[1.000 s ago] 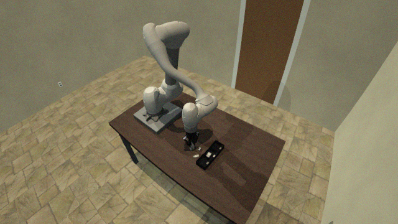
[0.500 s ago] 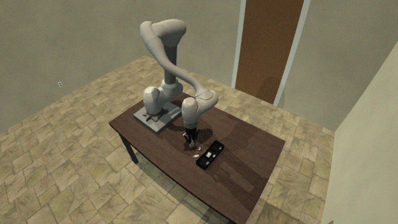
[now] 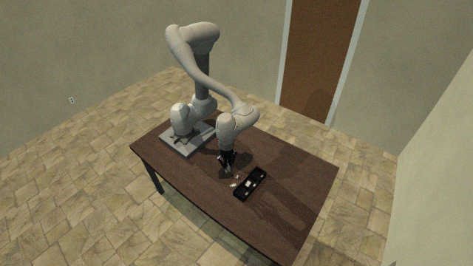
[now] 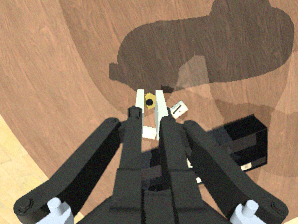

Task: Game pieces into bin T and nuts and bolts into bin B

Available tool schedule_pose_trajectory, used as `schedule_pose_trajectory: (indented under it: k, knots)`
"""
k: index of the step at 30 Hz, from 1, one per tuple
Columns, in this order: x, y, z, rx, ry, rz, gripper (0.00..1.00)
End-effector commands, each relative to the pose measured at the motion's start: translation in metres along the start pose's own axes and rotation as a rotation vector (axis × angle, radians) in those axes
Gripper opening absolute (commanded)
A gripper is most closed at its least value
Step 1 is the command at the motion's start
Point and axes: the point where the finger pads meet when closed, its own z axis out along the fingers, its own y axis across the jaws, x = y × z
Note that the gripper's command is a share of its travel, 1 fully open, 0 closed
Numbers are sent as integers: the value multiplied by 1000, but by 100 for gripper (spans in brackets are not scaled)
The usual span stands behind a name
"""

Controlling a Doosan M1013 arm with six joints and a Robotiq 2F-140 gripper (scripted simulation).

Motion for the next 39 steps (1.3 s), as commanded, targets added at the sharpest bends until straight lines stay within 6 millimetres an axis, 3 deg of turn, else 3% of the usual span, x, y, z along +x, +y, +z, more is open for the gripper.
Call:
schedule_pose_trajectory:
  k: [1, 4, 9, 11, 24, 28, 39]
  knots:
    - [0, 0, 0, 0, 0, 0, 7]
    - [0, 0, -7, 0, 0, 0, 7]
    - [-14, 27, -7, 0, 0, 0, 7]
    - [-14, 27, -7, 0, 0, 0, 7]
    - [-51, 95, -7, 0, 0, 0, 7]
    - [-56, 106, -7, 0, 0, 100, 7]
    - [-87, 164, -7, -5, 2, 577, 7]
